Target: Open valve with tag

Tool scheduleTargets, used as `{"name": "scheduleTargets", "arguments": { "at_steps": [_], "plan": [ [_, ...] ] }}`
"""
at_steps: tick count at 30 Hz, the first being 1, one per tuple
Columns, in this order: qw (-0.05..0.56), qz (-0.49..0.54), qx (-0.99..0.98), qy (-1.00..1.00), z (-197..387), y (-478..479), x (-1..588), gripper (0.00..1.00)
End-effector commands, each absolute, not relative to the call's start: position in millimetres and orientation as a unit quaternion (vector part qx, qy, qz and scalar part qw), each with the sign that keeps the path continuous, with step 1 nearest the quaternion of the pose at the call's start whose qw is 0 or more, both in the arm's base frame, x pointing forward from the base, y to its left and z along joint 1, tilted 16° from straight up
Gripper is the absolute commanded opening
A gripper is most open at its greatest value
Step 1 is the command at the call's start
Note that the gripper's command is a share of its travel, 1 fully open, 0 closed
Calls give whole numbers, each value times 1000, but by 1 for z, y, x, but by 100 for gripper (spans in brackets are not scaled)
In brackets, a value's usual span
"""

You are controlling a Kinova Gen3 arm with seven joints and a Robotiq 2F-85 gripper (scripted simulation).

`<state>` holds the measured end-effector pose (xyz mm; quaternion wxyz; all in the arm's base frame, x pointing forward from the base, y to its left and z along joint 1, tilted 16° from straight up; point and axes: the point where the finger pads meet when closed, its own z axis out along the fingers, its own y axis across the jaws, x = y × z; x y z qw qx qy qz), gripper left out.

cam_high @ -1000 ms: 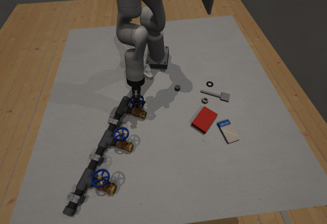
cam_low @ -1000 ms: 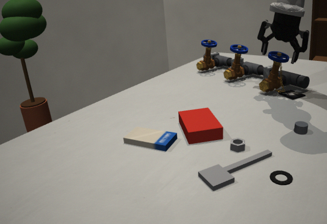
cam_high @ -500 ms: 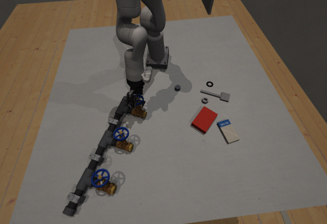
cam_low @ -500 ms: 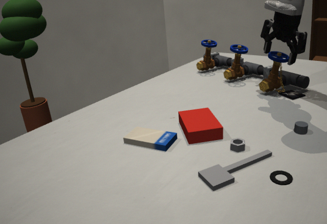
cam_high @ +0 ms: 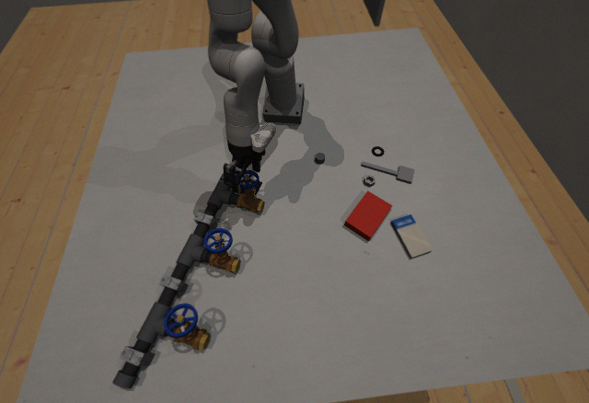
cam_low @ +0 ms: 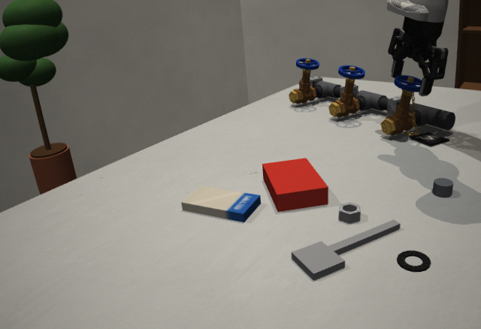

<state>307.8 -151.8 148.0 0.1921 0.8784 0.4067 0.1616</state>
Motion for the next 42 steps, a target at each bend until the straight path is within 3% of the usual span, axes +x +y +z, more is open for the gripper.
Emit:
{"name": "scheduleTargets", "arguments": {
  "at_steps": [1, 21, 22, 42],
  "plan": [
    [188, 172, 885, 390, 148, -152, 308, 100],
    [183, 177, 895, 366, 148, -152, 308, 100],
    [183, 177, 895, 366, 148, -152, 308, 71],
    [183, 177, 895, 366, 148, -152, 308, 71]
  ]
}}
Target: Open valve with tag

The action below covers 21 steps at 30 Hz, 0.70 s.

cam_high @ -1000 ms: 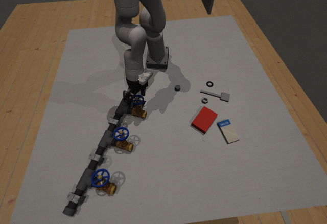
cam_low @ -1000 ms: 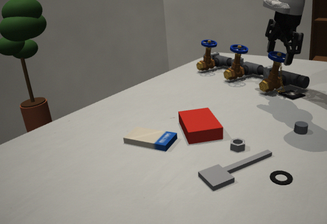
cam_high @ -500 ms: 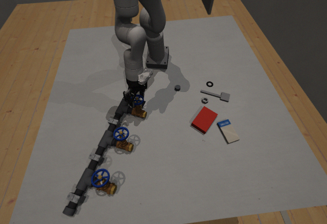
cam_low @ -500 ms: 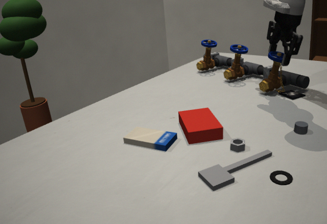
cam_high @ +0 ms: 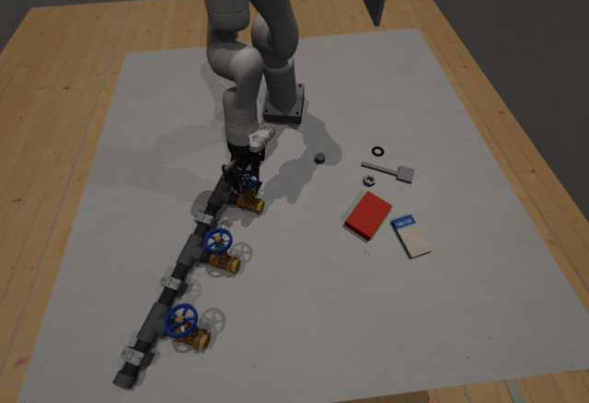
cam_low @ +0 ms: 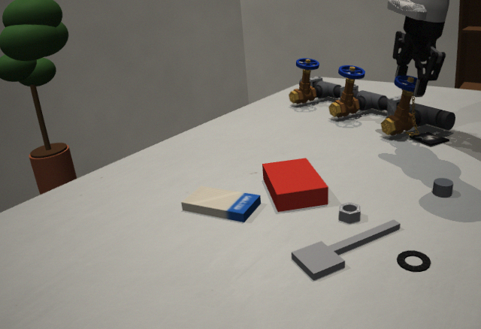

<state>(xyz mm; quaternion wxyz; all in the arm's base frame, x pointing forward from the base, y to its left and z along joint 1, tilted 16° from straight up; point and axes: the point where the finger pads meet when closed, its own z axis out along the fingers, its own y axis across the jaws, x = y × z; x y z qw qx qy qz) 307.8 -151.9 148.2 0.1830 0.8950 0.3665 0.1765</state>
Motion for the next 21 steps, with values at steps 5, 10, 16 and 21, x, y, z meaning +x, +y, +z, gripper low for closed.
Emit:
{"name": "scheduleTargets", "arguments": {
  "at_steps": [5, 10, 16, 21],
  "plan": [
    [183, 177, 895, 366, 148, -152, 308, 71],
    [183, 176, 895, 367, 148, -152, 308, 71],
    [184, 175, 893, 372, 148, -152, 308, 71],
    [186, 174, 889, 381, 148, -152, 308, 71]
  ]
}}
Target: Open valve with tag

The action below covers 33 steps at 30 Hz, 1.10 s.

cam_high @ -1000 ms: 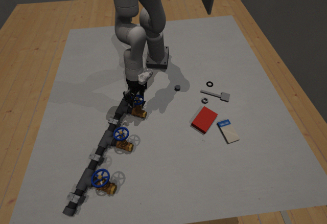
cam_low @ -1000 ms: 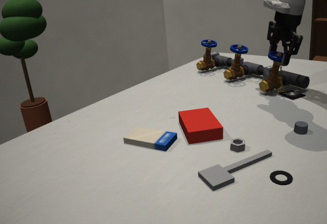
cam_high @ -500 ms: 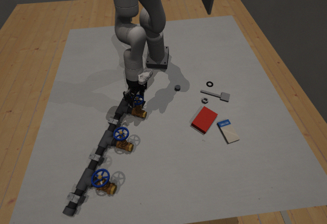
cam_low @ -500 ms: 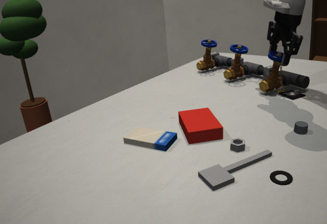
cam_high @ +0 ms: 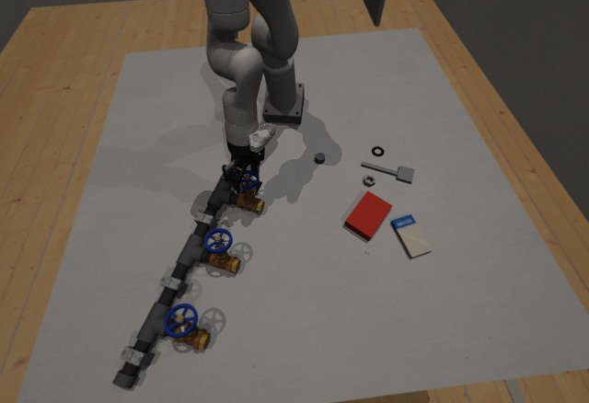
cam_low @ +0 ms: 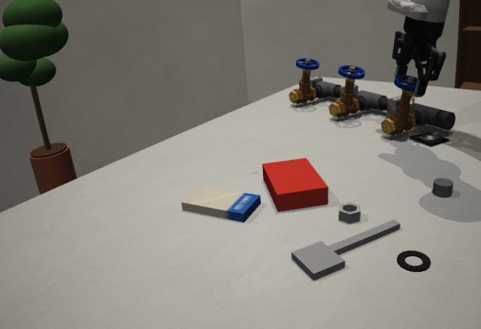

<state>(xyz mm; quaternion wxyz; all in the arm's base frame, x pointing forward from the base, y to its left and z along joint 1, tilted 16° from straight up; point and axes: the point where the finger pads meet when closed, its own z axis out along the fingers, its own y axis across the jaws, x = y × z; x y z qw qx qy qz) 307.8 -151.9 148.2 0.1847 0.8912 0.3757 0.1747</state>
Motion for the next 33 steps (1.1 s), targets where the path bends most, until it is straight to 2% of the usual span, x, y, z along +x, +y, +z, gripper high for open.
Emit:
{"name": "scheduleTargets", "arguments": {
  "at_steps": [1, 33],
  "plan": [
    [186, 173, 888, 383, 148, -152, 308, 71],
    [224, 120, 762, 595, 148, -152, 308, 71]
  ]
}}
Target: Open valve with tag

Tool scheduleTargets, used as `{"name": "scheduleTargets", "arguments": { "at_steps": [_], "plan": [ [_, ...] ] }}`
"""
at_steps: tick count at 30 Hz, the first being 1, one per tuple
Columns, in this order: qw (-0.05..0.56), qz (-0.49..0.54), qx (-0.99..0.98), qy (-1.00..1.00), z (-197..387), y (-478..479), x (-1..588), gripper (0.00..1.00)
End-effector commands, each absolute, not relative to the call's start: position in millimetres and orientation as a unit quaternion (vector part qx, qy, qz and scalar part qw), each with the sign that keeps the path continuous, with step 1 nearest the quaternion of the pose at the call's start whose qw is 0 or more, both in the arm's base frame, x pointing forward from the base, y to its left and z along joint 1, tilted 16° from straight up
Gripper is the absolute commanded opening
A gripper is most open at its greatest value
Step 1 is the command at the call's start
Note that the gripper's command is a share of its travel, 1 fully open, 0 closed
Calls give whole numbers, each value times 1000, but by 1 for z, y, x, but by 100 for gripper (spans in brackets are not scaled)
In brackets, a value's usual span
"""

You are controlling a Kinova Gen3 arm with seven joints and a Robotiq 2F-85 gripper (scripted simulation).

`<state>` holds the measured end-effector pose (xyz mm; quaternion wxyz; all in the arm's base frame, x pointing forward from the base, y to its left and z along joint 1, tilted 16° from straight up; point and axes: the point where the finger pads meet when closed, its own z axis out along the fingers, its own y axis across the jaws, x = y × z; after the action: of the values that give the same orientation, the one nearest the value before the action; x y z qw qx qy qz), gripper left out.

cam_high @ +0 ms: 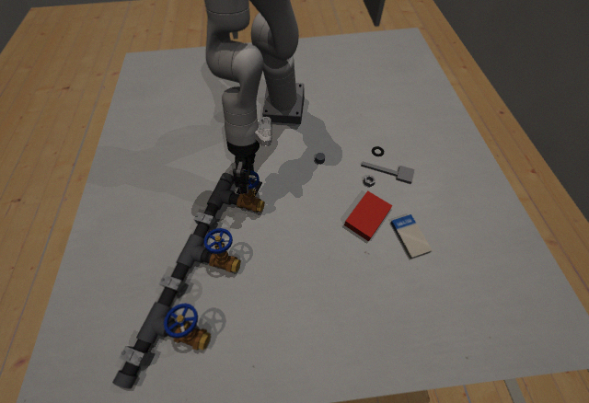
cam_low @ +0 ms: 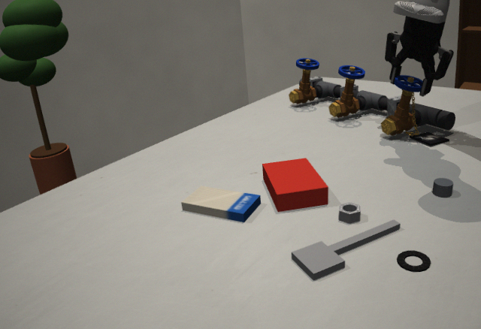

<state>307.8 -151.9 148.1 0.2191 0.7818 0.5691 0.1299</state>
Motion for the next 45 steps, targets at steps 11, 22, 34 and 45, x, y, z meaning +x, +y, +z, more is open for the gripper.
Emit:
{"name": "scheduleTargets", "arguments": {
  "at_steps": [11, 22, 34, 45],
  "plan": [
    [242, 78, 643, 723, 148, -152, 308, 71],
    [252, 37, 513, 820, 148, -152, 308, 71],
    [254, -13, 345, 904, 148, -152, 308, 71],
    [246, -64, 153, 955, 148, -152, 308, 71]
  ]
}}
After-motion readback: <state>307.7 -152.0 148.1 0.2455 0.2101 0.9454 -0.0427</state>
